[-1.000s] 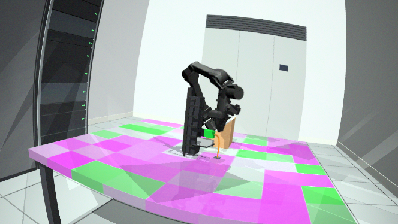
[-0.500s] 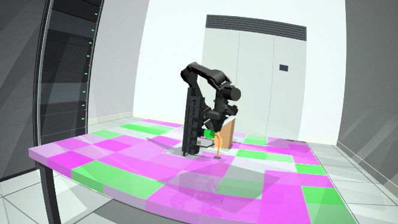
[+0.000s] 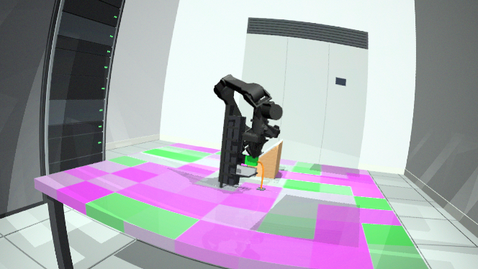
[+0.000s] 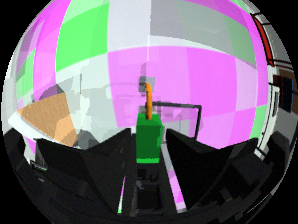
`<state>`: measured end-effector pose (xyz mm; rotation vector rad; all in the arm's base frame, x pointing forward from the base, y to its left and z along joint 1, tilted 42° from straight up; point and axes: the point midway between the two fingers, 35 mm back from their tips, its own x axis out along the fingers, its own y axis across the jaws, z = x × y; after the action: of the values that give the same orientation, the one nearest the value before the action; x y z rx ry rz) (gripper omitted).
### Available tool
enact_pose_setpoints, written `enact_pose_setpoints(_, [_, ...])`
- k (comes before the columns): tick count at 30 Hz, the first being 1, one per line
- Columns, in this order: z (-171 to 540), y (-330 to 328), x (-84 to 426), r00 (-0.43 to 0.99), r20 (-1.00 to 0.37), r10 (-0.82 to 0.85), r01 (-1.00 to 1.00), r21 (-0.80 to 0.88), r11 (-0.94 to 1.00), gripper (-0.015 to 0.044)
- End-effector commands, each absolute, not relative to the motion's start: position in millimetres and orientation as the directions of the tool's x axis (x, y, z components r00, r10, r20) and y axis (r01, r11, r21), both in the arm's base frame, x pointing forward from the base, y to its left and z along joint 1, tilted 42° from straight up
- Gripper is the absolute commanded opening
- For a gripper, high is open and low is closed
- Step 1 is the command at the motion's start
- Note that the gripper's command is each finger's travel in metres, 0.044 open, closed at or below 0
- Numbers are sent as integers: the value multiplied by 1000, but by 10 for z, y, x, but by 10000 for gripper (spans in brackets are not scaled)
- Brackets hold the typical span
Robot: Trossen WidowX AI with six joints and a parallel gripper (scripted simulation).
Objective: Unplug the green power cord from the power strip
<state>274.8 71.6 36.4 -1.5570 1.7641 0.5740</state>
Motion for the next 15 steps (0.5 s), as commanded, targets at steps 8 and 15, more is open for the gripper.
enact_pose_setpoints(8, [374, 669, 2739, -20, -748, -663, -977, -125, 170, 160])
enact_pose_setpoints(15, [333, 646, 2736, -27, -747, -664, -977, -122, 177, 107])
